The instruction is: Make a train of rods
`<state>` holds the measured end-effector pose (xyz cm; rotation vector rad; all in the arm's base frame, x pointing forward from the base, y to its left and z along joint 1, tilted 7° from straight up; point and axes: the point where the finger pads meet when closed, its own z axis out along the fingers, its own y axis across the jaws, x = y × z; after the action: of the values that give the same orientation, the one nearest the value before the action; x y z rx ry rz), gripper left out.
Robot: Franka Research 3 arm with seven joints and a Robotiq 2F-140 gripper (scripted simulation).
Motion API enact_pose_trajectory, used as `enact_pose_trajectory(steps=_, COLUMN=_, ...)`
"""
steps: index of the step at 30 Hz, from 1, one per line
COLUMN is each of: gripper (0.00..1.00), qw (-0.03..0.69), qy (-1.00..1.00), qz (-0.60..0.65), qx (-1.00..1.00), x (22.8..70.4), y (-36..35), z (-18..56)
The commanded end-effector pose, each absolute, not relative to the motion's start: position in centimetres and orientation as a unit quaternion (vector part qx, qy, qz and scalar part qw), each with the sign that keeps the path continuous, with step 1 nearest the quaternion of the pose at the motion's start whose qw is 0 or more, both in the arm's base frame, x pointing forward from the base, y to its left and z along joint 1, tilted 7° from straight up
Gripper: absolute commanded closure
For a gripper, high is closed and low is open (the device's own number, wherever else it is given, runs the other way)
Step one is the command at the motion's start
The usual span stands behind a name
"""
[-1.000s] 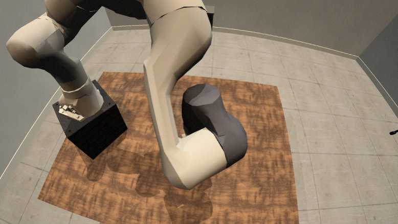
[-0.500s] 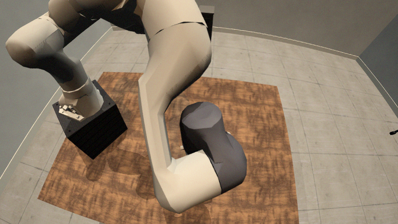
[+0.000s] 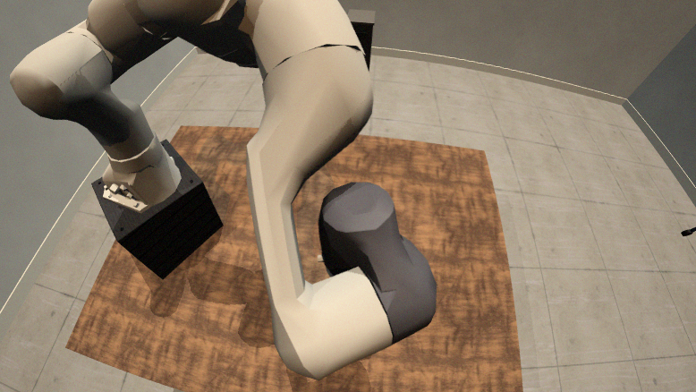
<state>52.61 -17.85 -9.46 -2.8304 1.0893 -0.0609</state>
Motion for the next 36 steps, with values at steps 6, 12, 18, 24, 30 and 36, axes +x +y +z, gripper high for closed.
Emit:
enact_pose_trajectory(steps=6, gripper=0.85, qw=0.057, qy=0.373, qz=-0.016, qx=-0.926, x=52.63, y=-17.58, z=-9.35)
enact_pose_trajectory(steps=12, gripper=0.85, qw=0.057, qy=0.373, qz=-0.016, qx=-0.926, x=52.63, y=-17.58, z=-9.35)
enact_pose_trajectory(steps=18, gripper=0.85, qw=0.057, qy=0.373, qz=-0.016, qx=-0.926, x=52.63, y=-17.58, z=-9.35)
enact_pose_trajectory(steps=24, gripper=0.85, qw=0.057, qy=0.373, qz=-0.016, qx=-0.926, x=52.64, y=-17.57, z=-9.38)
enact_pose_trajectory(steps=30, gripper=0.85, qw=0.057, qy=0.374, qz=-0.016, qx=-0.926, x=52.65, y=-17.56, z=-9.49)
enact_pose_trajectory(steps=36, gripper=0.85, qw=0.057, qy=0.374, qz=-0.016, qx=-0.925, x=52.69, y=-17.53, z=-9.89)
